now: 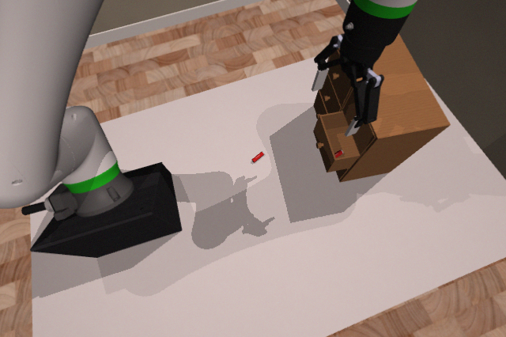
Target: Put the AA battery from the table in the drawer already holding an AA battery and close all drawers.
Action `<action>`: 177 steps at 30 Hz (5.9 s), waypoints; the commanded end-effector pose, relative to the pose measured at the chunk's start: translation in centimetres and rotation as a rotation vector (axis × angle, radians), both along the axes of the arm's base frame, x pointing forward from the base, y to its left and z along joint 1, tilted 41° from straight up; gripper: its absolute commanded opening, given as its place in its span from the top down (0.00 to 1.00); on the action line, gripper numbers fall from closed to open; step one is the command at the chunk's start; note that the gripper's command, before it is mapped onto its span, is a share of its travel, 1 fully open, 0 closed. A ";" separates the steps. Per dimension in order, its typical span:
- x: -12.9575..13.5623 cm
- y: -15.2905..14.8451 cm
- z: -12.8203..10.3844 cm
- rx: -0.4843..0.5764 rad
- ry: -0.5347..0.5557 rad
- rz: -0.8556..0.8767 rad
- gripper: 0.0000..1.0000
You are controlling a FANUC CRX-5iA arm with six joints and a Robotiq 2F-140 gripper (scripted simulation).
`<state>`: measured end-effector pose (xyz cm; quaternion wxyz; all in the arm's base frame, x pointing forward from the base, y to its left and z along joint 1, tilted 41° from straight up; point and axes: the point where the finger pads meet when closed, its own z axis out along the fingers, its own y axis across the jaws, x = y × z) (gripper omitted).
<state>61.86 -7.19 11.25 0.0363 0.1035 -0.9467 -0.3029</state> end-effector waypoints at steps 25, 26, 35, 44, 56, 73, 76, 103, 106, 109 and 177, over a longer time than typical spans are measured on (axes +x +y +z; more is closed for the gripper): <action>-8.8 -5.8 7.6 0.080 0.071 -0.247 0.00; -8.8 -5.8 7.6 0.080 0.071 -0.247 0.00; -8.8 -5.8 7.6 0.080 0.072 -0.247 0.00; -8.9 -5.7 7.5 0.079 0.078 -0.255 0.00; -9.0 -5.2 7.1 0.075 0.108 -0.293 0.00; -9.7 -3.5 5.7 0.058 0.217 -0.433 0.00; -9.9 -3.1 5.3 0.054 0.249 -0.473 0.00; -11.8 2.1 1.0 0.000 0.589 -0.903 0.00; -12.1 2.9 0.3 -0.009 0.644 -0.970 0.00; -12.4 3.8 -0.4 -0.019 0.699 -1.039 0.00; -17.7 17.8 -12.2 -0.202 1.645 -2.172 0.00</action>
